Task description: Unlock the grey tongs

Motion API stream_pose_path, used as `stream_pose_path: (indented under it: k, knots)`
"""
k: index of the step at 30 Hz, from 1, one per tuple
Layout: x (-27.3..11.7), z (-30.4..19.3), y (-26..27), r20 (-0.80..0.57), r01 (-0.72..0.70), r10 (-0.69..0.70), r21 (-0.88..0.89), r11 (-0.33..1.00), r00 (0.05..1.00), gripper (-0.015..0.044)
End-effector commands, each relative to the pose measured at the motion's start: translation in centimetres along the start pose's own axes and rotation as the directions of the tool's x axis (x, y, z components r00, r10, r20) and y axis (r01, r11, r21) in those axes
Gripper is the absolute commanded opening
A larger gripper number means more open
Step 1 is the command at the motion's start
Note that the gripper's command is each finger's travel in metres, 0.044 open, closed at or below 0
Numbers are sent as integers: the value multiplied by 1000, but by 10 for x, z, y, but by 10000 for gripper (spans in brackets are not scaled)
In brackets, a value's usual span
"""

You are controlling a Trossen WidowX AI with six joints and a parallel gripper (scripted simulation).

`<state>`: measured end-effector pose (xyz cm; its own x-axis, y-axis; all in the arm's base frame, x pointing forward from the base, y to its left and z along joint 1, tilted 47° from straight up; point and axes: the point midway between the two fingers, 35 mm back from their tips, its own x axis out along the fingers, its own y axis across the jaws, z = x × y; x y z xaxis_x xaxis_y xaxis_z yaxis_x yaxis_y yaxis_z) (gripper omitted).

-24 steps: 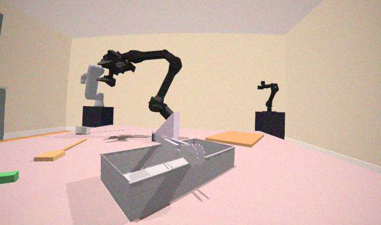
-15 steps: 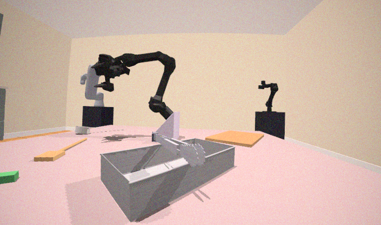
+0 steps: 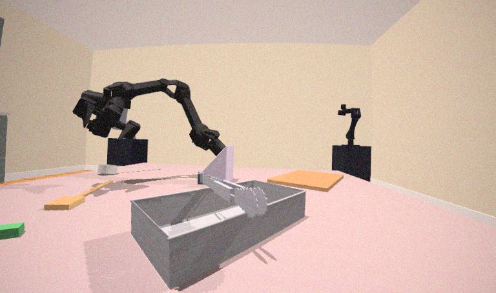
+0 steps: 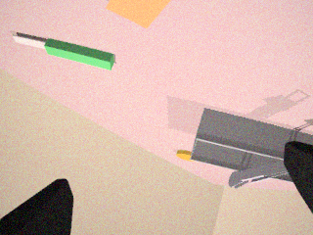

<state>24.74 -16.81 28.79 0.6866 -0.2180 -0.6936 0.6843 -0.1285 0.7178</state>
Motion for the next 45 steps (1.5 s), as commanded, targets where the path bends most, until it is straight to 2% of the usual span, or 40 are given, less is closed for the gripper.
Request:
stream_pose_path:
  k: [1,9,14,15,19,24,30,45]
  knots:
    - [48,-21,1,-40,154,-150,119,981,988,440]
    - [128,-75,-12,-18,383,-396,297,875,918,440]
    - [178,-115,-33,84,465,-542,417,781,836,440]
    - [190,-128,-42,115,486,-567,397,779,815,440]
    - [223,-165,-68,244,469,-622,471,747,744,440]
    - [258,-215,-109,440,357,-603,523,774,665,440]
    - [287,-271,-167,650,137,-446,469,873,616,440]
    - [293,-275,-165,669,108,-419,455,884,614,440]
